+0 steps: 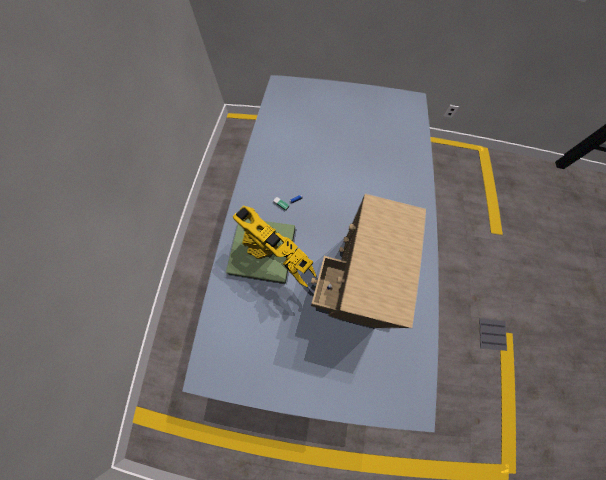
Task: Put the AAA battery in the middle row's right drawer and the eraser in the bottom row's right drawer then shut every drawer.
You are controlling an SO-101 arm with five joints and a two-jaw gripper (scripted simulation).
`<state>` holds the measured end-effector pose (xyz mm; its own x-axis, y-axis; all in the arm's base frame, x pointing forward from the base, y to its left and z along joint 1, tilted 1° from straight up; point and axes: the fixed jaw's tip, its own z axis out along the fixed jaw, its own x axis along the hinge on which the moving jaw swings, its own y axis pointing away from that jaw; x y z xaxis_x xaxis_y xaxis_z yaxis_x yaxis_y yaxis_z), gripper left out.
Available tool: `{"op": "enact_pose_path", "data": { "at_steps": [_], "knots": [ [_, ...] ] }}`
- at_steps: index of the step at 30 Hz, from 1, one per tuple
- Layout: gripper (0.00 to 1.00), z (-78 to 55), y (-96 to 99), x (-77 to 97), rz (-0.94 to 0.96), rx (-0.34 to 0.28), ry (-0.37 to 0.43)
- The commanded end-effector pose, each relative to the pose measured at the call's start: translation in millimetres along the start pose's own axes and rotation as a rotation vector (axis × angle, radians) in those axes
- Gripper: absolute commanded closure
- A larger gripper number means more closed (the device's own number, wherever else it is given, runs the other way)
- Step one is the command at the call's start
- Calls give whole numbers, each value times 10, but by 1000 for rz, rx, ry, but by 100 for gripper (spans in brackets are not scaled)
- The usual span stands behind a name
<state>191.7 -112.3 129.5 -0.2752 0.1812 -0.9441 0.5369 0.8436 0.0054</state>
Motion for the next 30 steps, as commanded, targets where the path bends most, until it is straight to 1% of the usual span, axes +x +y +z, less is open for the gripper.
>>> {"op": "enact_pose_path", "data": {
  "at_steps": [1, 5, 7, 30],
  "knots": [
    [79, 23, 26, 37, -3, -11, 11],
    [79, 23, 26, 37, -3, -11, 11],
    [79, 75, 49, 55, -7, -21, 11],
    [79, 82, 62, 74, -9, -26, 11]
  ]
}}
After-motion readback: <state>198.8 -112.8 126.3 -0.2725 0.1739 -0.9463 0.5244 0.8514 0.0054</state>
